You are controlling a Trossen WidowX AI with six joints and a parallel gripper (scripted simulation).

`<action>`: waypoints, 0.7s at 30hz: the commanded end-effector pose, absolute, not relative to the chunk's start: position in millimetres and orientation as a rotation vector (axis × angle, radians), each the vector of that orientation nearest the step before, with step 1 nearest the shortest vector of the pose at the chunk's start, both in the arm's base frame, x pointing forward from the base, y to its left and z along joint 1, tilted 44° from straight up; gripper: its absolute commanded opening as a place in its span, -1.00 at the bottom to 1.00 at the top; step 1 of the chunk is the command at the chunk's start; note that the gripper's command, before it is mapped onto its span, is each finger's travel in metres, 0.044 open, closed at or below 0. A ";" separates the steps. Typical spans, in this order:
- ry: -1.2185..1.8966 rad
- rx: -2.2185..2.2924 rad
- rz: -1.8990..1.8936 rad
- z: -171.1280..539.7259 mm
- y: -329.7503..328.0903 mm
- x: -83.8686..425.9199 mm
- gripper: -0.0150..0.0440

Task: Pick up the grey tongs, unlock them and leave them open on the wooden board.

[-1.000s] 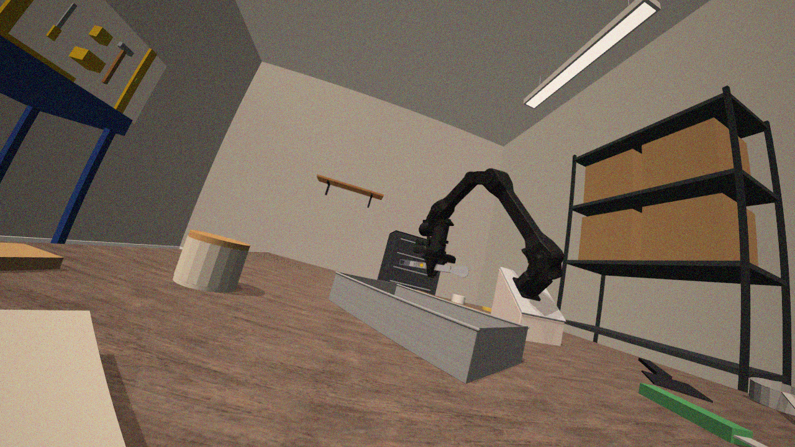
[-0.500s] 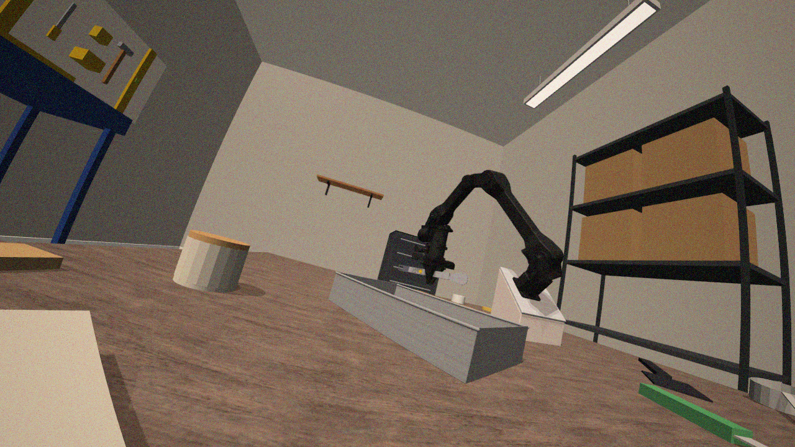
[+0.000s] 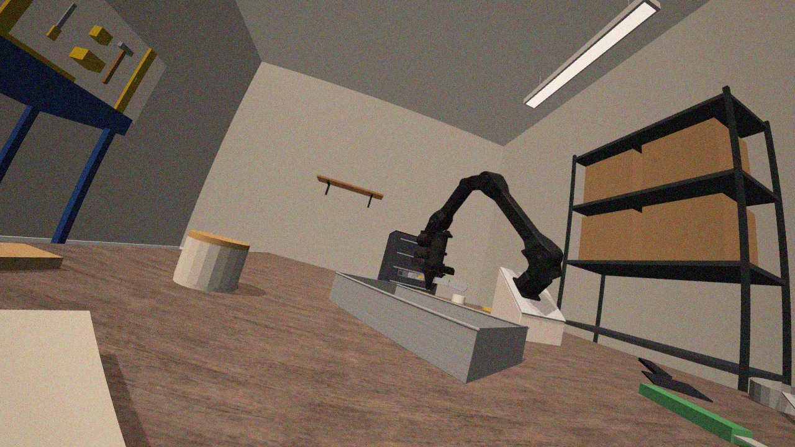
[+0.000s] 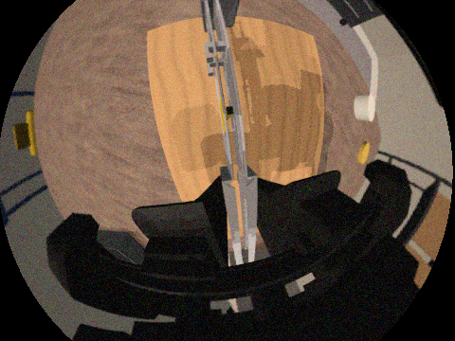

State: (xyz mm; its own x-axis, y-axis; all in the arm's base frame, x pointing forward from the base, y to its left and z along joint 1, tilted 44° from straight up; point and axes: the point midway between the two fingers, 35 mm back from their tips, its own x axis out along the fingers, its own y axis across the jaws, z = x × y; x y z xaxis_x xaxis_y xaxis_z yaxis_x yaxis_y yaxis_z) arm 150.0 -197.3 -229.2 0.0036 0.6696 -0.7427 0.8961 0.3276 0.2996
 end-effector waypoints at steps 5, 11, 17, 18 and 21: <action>1.732 1.410 -0.330 -229.2 -197.3 150.0 -0.56; 1.732 1.410 -0.330 -229.2 -197.3 150.0 -0.02; 1.732 1.410 -0.330 -229.2 -197.3 150.0 0.51; 1.732 1.410 -0.330 -229.2 -197.3 150.0 0.60; 1.732 1.410 -0.330 -229.2 -197.3 150.0 0.87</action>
State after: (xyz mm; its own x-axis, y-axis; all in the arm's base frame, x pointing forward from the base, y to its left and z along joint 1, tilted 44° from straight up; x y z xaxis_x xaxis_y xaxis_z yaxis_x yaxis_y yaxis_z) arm 150.6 -197.1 -229.3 0.0074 0.6702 -0.7421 0.8961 0.3250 0.3024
